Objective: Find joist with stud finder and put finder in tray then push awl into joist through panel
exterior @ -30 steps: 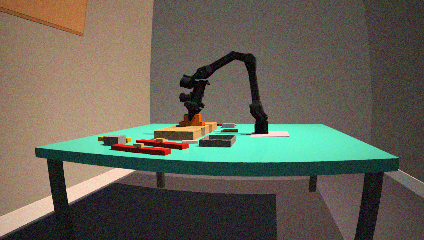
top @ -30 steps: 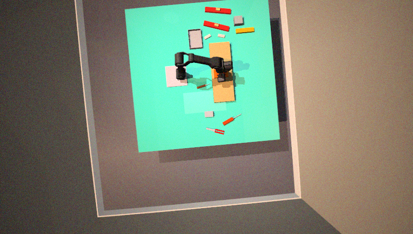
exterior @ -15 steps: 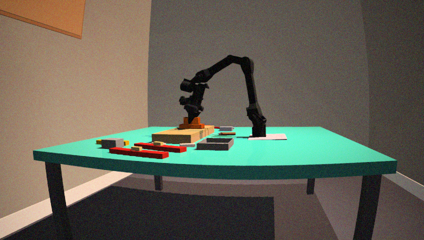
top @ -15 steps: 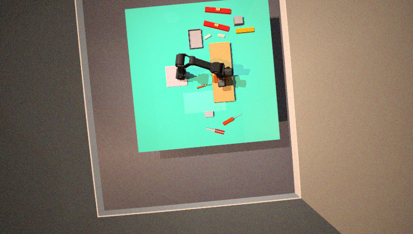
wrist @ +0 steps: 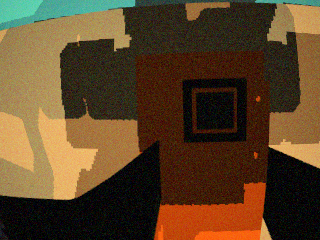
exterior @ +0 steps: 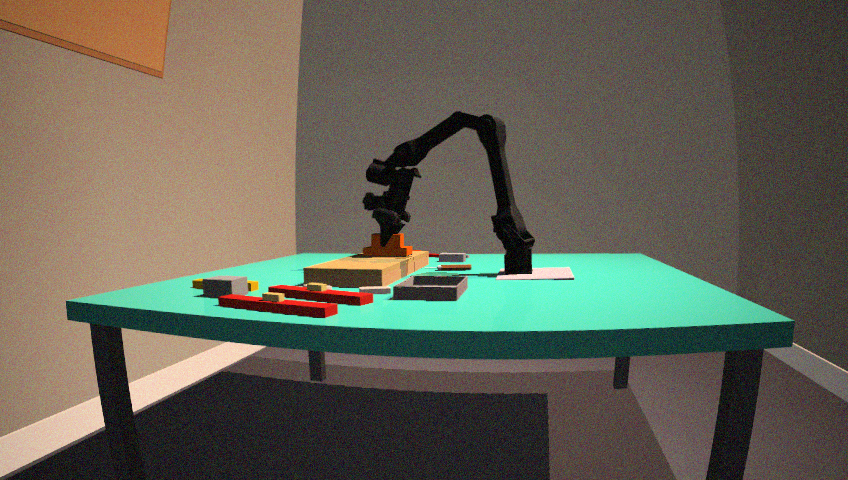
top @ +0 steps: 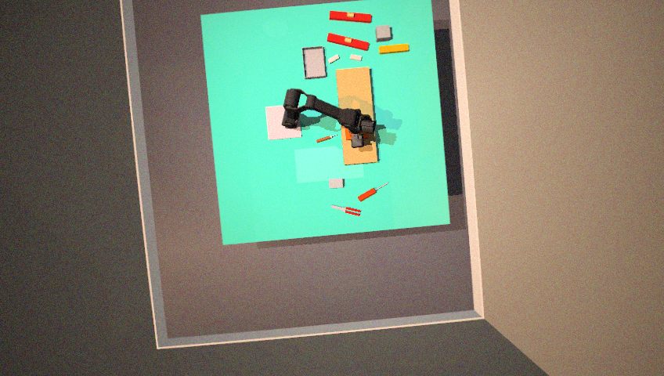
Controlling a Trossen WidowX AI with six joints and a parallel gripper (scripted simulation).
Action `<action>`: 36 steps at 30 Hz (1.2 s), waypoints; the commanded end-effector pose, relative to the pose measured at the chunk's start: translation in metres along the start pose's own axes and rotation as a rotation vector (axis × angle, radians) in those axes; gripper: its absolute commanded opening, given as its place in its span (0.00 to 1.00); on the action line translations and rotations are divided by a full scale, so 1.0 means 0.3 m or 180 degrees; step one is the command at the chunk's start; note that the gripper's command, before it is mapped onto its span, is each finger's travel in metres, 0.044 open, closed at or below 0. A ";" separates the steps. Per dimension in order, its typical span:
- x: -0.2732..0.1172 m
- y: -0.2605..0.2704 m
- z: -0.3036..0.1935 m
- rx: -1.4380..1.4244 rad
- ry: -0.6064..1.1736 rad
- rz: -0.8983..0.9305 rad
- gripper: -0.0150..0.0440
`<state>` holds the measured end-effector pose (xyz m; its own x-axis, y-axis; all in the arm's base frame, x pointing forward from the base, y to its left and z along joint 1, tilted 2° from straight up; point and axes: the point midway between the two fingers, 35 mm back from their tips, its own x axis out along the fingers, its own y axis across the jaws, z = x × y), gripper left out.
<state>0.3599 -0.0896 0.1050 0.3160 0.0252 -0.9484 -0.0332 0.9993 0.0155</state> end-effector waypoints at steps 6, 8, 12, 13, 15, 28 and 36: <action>0.001 -0.089 -0.002 -0.0005 0.0010 -0.0009 0.25; 0.000 -0.107 -0.002 -0.0006 0.0010 -0.0010 0.25; 0.000 -0.143 -0.002 -0.0007 0.0010 -0.0012 0.25; 0.000 -0.151 -0.002 -0.0007 0.0010 -0.0013 0.25; 0.000 -0.169 -0.002 -0.0007 0.0010 -0.0014 0.25; -0.002 -0.284 -0.003 -0.0010 0.0011 -0.0022 0.25; -0.003 -0.351 -0.003 -0.0011 0.0011 -0.0027 0.25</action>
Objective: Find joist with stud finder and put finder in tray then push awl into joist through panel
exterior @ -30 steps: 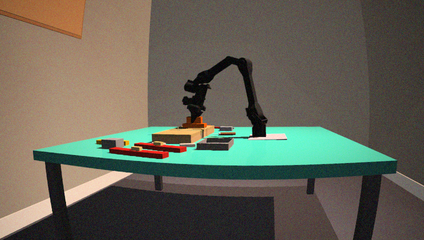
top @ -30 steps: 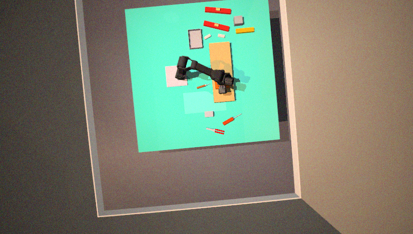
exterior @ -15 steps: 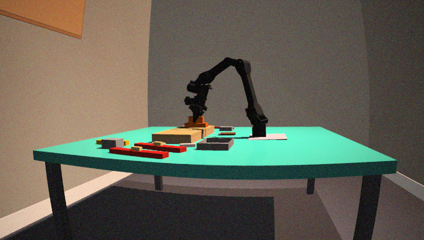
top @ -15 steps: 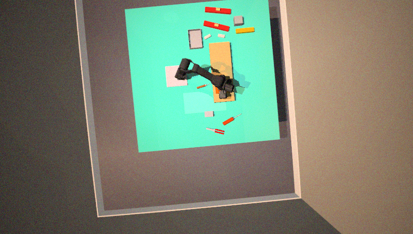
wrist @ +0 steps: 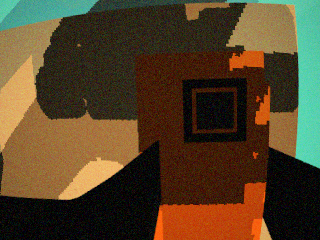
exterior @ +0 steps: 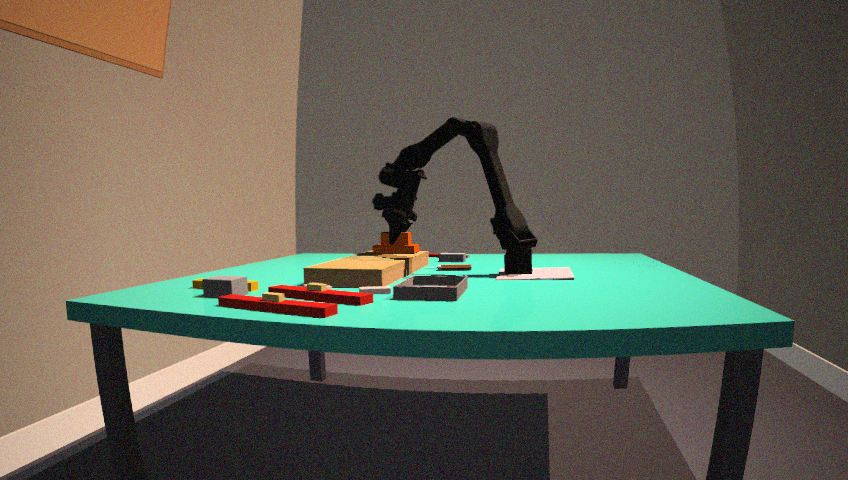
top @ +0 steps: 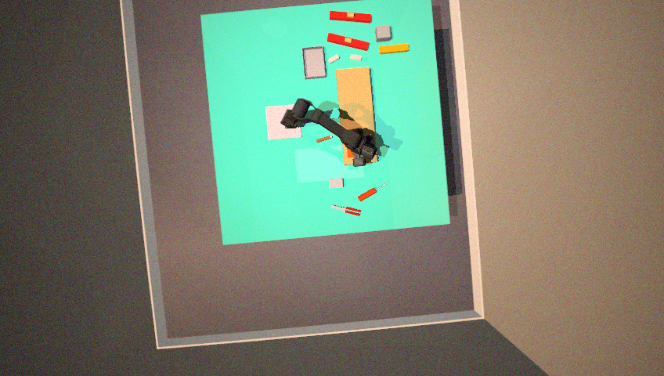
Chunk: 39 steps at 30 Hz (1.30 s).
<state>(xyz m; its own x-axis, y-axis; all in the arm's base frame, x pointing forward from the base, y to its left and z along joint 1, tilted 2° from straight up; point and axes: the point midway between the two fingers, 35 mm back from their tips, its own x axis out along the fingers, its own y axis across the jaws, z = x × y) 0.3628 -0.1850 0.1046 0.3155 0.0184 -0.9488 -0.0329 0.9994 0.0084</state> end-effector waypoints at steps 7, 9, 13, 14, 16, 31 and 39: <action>0.000 -0.020 -0.001 0.0007 -0.0001 -0.0004 0.25; 0.000 -0.020 -0.001 0.0007 -0.0001 -0.0004 0.25; -0.007 -0.021 0.002 0.0007 -0.0001 -0.0004 0.25; -0.013 -0.022 0.005 0.0006 -0.0001 -0.0005 0.25; -0.031 -0.025 0.013 0.0006 0.0000 -0.0005 0.25; -0.222 -0.039 0.074 -0.0002 0.0005 -0.0006 0.25; -0.319 -0.035 0.089 -0.0005 0.0009 -0.0006 0.25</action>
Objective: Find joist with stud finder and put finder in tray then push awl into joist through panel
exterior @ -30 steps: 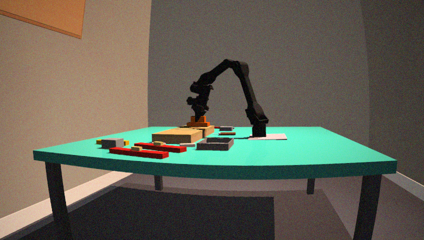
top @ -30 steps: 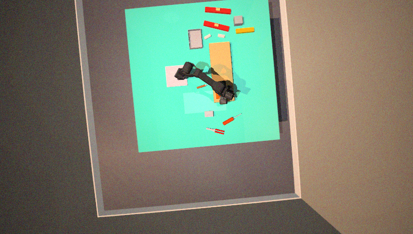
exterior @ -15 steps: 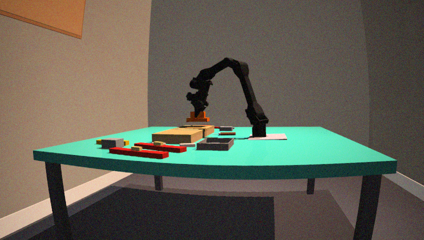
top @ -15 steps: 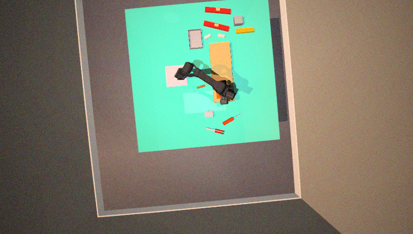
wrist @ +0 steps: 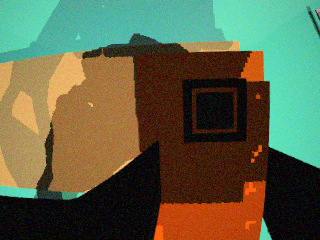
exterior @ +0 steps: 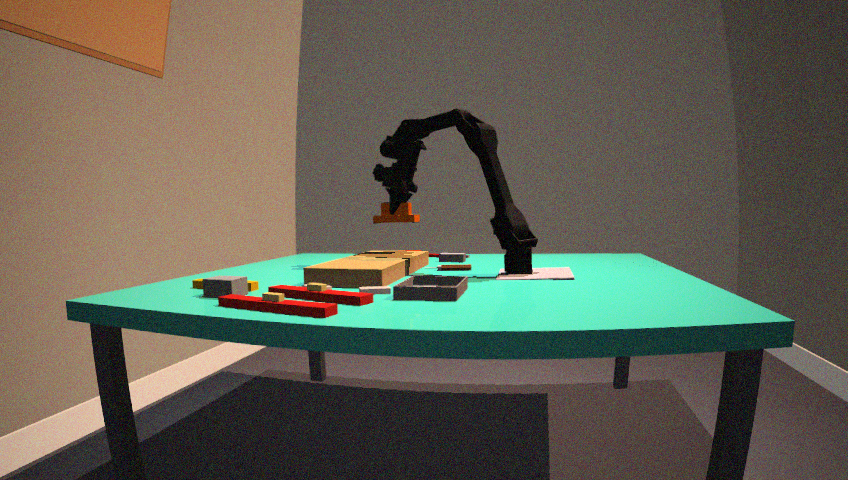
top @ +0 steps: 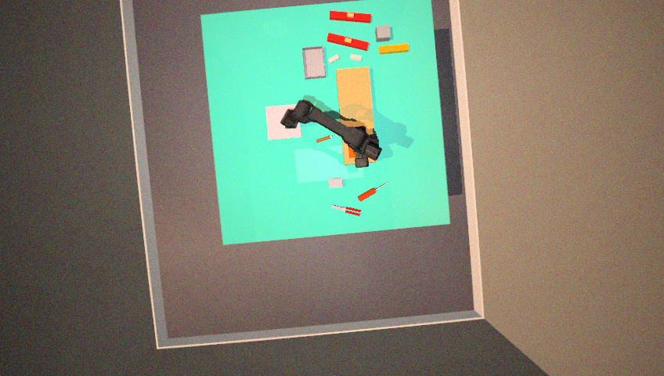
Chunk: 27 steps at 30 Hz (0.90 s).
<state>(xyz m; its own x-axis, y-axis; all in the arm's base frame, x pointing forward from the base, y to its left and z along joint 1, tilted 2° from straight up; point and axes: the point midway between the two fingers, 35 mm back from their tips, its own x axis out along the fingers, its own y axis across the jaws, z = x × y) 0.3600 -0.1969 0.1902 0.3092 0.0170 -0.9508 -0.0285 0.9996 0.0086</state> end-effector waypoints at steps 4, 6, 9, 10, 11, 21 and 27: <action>-0.045 0.012 0.013 -0.0044 -0.0012 0.0006 0.25; -0.040 0.037 0.023 -0.0101 -0.0011 0.0023 0.25; -0.030 0.097 0.047 -0.0240 -0.0010 0.0065 0.25; -0.027 0.118 0.054 -0.0291 -0.0010 0.0080 0.25; -0.023 0.140 0.062 -0.0341 -0.0010 0.0096 0.25; 0.004 0.365 0.114 -0.0846 -0.0008 0.0248 0.25; 0.014 0.502 0.127 -0.1148 -0.0009 0.0340 0.25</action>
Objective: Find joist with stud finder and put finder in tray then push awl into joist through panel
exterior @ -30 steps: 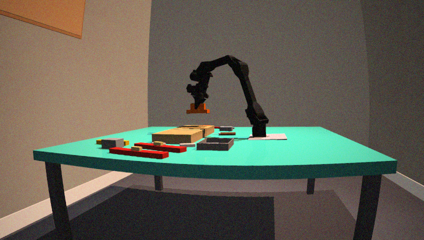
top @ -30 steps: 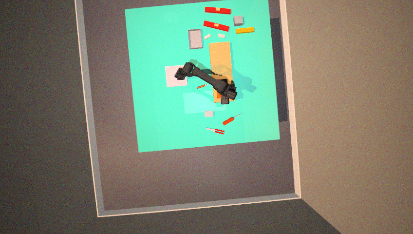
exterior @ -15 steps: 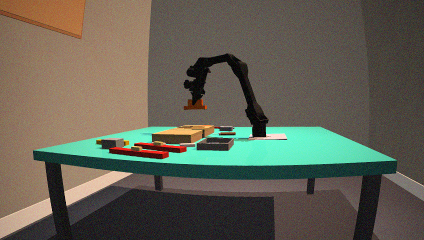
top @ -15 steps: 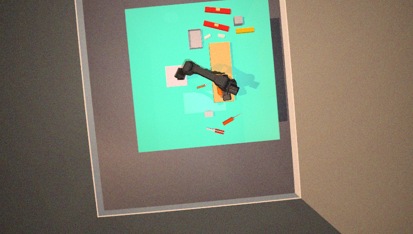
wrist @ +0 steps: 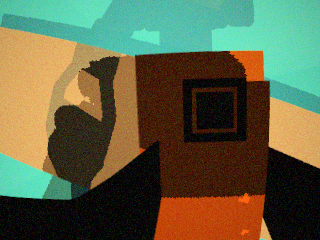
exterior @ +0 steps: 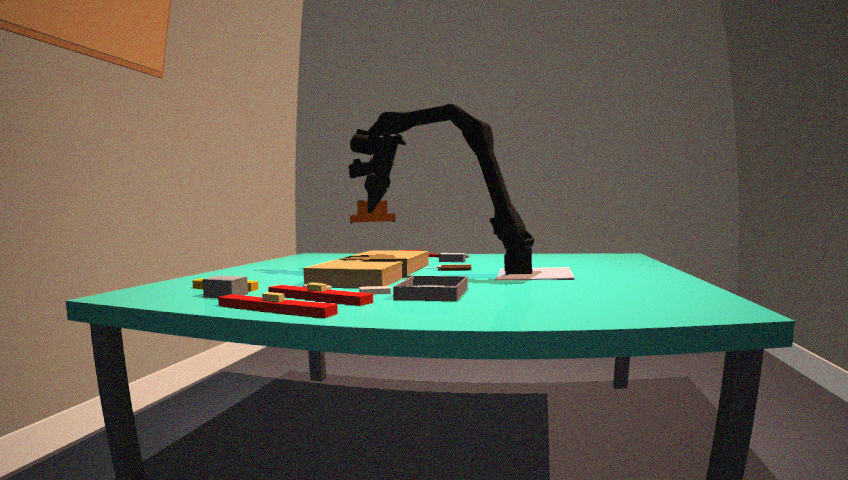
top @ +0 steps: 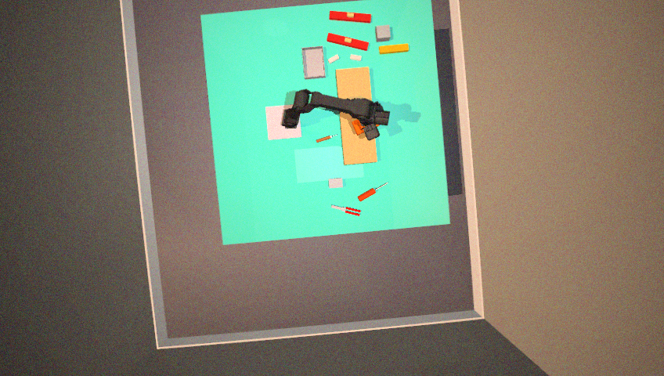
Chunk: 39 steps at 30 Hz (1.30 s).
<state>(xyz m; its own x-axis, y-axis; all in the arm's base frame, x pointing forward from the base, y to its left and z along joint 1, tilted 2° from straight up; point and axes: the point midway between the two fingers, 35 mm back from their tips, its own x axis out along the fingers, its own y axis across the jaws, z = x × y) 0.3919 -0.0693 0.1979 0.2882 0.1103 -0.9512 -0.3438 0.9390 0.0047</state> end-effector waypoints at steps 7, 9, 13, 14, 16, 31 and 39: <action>0.029 0.225 0.077 -0.0522 -0.0017 0.0138 0.25; 0.034 0.269 0.087 -0.0623 -0.0017 0.0168 0.25; 0.043 0.357 0.102 -0.0824 -0.0018 0.0229 0.25; 0.045 0.379 0.105 -0.0875 -0.0018 0.0244 0.25; 0.049 0.424 0.109 -0.0976 -0.0019 0.0275 0.25; 0.061 0.754 0.094 -0.1731 -0.0027 0.0505 0.25; 0.058 0.923 0.052 -0.2134 -0.0033 0.0628 0.25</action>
<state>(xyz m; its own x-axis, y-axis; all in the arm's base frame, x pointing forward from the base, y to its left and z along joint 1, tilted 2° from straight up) 0.3290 0.1794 0.1868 0.1765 0.2542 -0.9509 -0.8392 0.5437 -0.0104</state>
